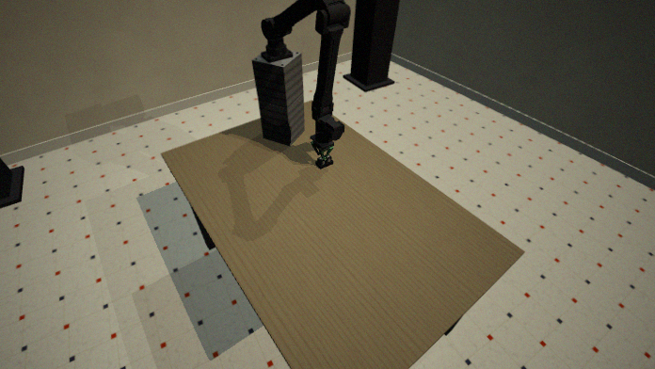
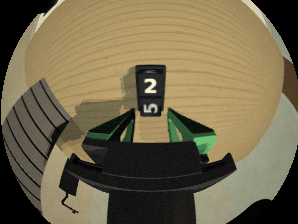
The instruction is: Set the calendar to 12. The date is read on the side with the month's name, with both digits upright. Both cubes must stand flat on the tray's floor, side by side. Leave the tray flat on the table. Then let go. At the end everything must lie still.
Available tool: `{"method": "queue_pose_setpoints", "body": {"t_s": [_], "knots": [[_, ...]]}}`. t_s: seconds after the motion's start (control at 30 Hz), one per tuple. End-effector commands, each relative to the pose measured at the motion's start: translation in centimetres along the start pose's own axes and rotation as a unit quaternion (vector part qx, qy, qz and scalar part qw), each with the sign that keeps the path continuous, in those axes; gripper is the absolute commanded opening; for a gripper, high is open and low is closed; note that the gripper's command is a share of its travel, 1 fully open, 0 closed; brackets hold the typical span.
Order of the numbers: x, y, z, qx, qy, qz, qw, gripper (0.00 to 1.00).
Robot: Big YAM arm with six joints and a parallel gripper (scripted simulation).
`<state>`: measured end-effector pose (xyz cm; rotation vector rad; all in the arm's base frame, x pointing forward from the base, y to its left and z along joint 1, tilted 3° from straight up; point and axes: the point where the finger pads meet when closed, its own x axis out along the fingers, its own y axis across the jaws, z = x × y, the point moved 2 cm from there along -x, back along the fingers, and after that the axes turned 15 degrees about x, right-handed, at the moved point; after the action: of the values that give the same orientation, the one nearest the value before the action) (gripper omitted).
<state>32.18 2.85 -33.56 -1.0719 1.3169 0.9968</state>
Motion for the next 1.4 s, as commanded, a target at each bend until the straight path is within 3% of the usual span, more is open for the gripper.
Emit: {"method": "queue_pose_setpoints", "body": {"t_s": [0.0, 0.87, 1.37], "knots": [[-0.1, 0.1, -0.5, 0.005, -0.003, -0.002, 1.000, 0.44], [-0.1, 0.1, -0.5, 0.005, -0.003, -0.002, 1.000, 0.44], [1.6, -0.2, -0.4, 0.002, -0.003, -0.003, 1.000, 0.44]]}}
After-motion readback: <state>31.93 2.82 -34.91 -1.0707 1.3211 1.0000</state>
